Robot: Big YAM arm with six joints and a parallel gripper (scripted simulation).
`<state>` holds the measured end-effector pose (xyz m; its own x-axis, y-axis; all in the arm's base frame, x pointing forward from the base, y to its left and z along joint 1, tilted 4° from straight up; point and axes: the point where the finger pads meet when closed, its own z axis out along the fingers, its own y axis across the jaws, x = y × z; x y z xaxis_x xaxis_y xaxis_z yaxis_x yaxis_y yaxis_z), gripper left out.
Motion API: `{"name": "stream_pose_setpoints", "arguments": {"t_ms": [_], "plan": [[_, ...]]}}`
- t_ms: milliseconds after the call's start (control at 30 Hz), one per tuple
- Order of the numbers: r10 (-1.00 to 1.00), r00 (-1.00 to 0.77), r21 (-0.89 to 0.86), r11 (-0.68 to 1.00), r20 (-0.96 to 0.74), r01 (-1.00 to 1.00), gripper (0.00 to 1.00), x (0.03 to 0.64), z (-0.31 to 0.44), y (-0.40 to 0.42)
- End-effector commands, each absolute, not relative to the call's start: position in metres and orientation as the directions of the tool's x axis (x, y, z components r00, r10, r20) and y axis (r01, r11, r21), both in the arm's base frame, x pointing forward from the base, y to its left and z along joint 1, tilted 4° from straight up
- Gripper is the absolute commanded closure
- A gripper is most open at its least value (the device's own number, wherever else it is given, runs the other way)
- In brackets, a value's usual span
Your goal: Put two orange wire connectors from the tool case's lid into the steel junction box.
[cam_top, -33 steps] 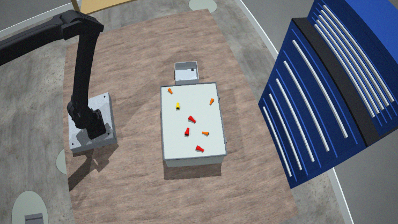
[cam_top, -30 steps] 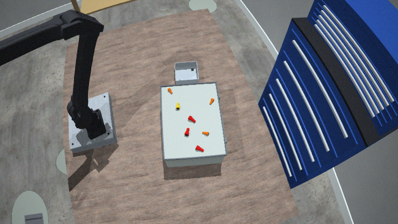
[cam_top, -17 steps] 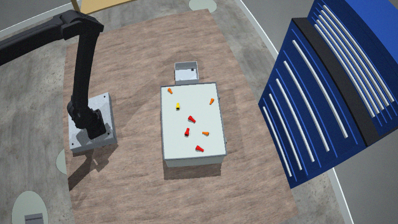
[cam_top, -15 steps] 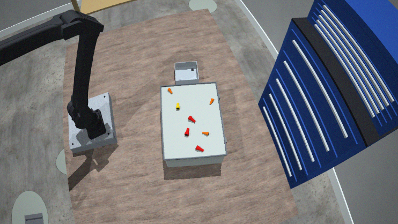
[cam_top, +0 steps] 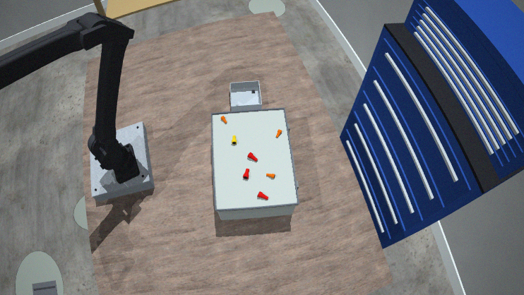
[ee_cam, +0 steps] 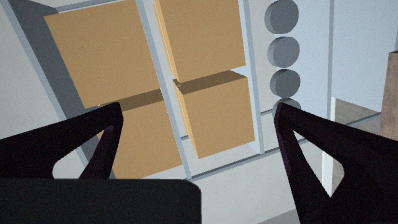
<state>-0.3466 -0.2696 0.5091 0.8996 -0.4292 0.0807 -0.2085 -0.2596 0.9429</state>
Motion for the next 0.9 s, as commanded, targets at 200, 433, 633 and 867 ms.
{"name": "stream_pose_setpoints", "arguments": {"t_ms": [200,433,633,867], "plan": [[-0.218,0.971,0.918,-0.398,-0.100,0.005,0.00,-0.309,0.509,-0.334],[-0.005,0.975,0.866,-0.460,-0.220,0.194,0.00,-0.261,0.490,-0.384],[0.156,0.942,0.817,-0.468,-0.298,0.336,0.00,-0.221,0.476,-0.414],[0.351,0.855,0.744,-0.431,-0.383,0.510,0.00,-0.167,0.458,-0.444]]}}
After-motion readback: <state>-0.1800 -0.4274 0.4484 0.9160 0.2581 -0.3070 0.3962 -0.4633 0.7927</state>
